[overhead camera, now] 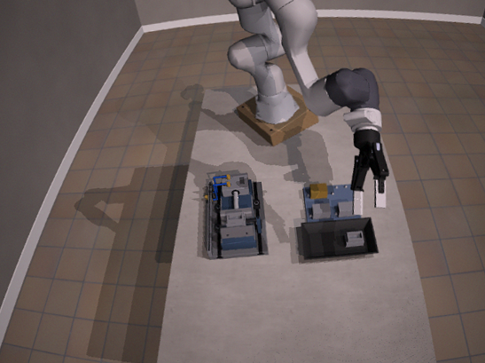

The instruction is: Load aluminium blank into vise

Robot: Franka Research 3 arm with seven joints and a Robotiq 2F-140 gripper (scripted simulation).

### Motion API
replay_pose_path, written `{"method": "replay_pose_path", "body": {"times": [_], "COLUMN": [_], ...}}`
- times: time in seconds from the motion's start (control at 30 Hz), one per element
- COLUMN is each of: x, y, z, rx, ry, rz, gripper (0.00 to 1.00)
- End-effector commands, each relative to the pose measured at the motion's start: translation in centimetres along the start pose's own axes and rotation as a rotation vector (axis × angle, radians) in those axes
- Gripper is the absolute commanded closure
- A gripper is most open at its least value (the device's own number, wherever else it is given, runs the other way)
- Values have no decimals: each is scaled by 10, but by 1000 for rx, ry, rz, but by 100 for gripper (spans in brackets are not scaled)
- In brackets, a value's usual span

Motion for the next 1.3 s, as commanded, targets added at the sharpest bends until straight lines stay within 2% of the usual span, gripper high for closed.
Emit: {"method": "replay_pose_path", "body": {"times": [0.0, 0.6, 0.67, 0.7, 0.77, 0.83, 0.87, 1.0, 1.03, 1.2, 1.23, 1.27], "x": [0, 0, 3, 5, 12, 12, 18, 18, 25, 25, 33, 33], "y": [0, 0, 3, 5, 14, 14, 20, 20, 28, 28, 37, 37], "z": [0, 0, 0, 1, 1, 1, 0, 0, -1, -1, -3, -3], "rx": [0, -1, -4, -6, -13, -13, -16, -16, -19, -19, -21, -21], "ry": [0, 3, 21, 37, 77, 77, 98, 98, 116, 116, 127, 127], "rz": [0, -4, -32, -59, -147, -147, -208, -208, -280, -280, -361, -361], "gripper": [0, 0, 0, 0, 0, 0, 0, 0, 0, 0, 0, 0]}}
Point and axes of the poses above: the point where the finger pads meet when closed, its own x axis back along the fingers, its own y axis across the jaws, z = x × y, the point moved 8 cm from there along x, back along the fingers, and after that the axes turned 7 degrees about -x, right-handed, at the moved point
